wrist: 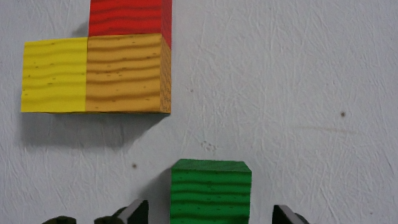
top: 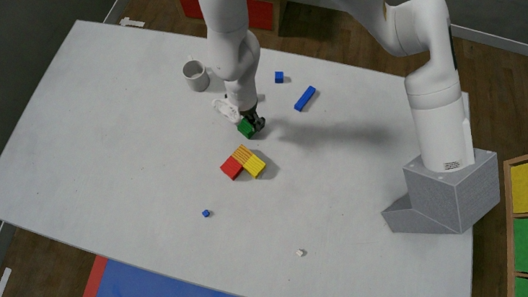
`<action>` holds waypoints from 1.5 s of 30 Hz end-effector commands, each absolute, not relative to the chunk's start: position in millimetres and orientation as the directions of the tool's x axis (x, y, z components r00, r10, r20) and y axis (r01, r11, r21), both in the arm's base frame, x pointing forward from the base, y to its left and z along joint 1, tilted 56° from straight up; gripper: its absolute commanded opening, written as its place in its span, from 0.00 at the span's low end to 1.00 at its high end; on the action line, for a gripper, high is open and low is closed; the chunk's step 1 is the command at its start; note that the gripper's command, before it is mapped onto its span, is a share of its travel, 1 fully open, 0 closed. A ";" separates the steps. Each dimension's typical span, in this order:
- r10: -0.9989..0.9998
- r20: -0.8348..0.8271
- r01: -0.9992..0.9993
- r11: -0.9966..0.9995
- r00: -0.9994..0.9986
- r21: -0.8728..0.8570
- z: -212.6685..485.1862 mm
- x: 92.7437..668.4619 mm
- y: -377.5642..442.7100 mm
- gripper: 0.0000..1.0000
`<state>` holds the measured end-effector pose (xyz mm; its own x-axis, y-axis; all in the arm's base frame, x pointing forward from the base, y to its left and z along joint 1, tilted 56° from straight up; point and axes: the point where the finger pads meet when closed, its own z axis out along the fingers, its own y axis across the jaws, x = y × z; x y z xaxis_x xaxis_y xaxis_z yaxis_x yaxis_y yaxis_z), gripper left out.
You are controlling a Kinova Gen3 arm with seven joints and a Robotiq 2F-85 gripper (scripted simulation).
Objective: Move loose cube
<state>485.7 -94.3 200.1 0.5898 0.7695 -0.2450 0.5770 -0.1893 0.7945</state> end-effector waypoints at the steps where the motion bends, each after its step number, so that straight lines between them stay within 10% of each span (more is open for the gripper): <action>1: 0.767 -0.241 0.573 -0.195 0.594 0.796 199.9 484.7 -95.3 0.82; 45: 0.767 -0.238 0.571 -0.195 0.596 0.798 183.9 504.3 -115.0 0.82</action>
<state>500.8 -107.8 184.7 0.5908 0.7705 -0.2393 0.5745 -0.1936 0.7953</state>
